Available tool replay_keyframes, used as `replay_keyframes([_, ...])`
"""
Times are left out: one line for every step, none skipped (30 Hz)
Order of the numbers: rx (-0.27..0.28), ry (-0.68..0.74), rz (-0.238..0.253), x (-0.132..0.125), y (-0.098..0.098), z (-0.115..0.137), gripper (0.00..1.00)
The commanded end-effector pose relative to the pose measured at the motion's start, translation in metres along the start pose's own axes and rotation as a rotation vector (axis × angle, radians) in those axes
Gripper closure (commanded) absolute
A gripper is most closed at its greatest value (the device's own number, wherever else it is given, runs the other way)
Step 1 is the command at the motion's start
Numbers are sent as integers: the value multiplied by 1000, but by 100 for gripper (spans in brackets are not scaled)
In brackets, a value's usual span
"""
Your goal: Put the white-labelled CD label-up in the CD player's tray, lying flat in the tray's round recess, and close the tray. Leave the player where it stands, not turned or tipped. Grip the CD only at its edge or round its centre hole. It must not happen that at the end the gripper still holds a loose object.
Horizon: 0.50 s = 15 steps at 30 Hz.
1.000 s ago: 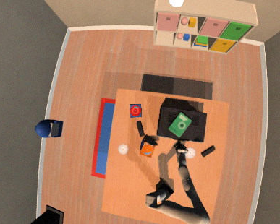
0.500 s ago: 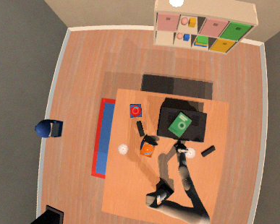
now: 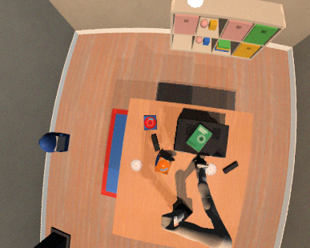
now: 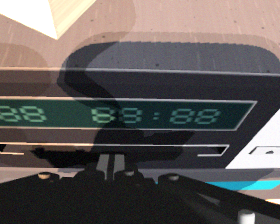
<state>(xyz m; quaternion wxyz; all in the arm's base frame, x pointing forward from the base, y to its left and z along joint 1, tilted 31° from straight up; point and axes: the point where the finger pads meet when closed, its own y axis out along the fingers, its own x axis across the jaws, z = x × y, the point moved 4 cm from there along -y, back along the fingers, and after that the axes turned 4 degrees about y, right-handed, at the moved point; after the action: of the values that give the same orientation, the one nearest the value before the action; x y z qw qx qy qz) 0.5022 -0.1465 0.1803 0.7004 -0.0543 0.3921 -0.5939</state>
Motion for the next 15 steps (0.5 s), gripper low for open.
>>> replay_keyframes([2,-3,0,-1,0,2,90])
replay_keyframes([2,-3,0,-1,1,2,90])
replay_keyframes([2,-3,0,-1,1,2,90])
replay_keyframes([2,-3,0,-1,1,3,90])
replay_keyframes([2,-3,0,-1,1,3,90])
replay_keyframes([2,-3,0,-1,1,3,90])
replay_keyframes([2,-3,0,-1,1,3,90])
replay_keyframes([2,-3,0,-1,1,3,90])
replay_keyframes([2,-3,0,-1,2,3,90])
replay_keyframes([2,-3,0,-1,2,3,90])
replay_keyframes([2,-3,0,-1,2,4,90])
replay_keyframes([2,-3,0,-1,2,4,90])
replay_keyframes([2,-3,0,-1,2,4,90])
replay_keyframes([2,-3,0,-1,2,4,90])
replay_keyframes([2,-3,0,-1,2,4,90])
